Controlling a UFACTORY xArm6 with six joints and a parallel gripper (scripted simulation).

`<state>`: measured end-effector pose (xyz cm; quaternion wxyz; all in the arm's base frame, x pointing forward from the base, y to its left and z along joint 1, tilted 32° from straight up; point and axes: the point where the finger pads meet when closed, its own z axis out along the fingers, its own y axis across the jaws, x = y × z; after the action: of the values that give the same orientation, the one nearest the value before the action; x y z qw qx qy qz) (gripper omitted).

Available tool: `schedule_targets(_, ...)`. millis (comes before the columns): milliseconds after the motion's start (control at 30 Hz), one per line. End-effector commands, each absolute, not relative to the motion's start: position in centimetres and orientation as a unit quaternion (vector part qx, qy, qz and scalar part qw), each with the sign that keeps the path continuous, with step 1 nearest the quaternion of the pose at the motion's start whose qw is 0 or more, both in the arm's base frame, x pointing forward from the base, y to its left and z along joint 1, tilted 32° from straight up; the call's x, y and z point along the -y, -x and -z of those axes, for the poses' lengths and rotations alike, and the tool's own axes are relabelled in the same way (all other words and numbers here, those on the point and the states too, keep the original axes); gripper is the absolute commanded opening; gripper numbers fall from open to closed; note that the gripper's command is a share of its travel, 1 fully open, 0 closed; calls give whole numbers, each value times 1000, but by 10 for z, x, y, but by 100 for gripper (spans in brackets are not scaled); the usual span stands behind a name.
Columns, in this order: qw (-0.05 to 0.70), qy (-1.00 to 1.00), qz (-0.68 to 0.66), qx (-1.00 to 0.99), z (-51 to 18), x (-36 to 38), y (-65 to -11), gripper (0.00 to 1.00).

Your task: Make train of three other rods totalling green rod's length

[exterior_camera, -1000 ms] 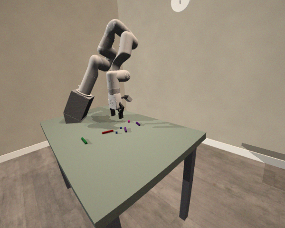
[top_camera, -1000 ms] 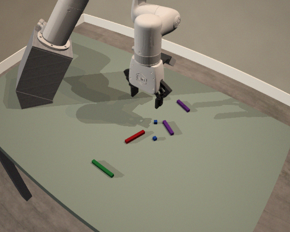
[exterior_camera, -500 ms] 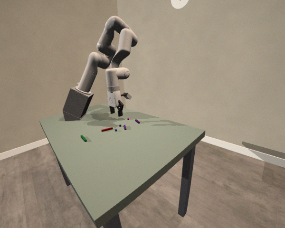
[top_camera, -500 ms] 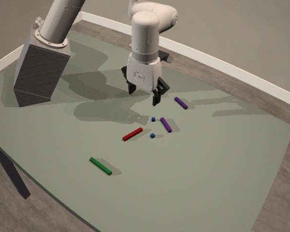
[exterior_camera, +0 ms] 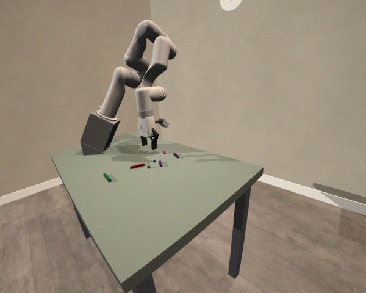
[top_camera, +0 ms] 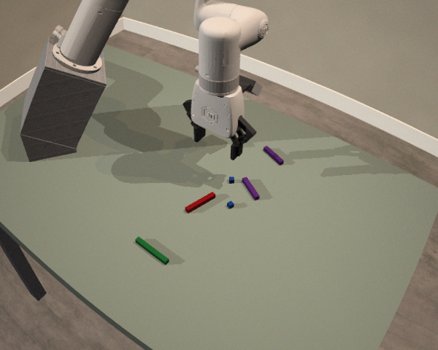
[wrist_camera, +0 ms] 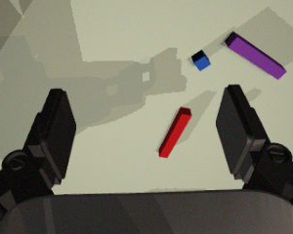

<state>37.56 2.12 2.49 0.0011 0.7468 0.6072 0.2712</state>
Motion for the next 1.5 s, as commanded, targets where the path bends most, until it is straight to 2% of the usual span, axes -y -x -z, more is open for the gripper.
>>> schedule_targets(0, 2, -747, -272, -607, -25, -21, -376, 100)
schedule_targets(967, 4, -743, -271, -611, -25, -18, -377, 100)
schedule_targets(1467, 50, -636, -260, -725, 5, 57, -382, 100)
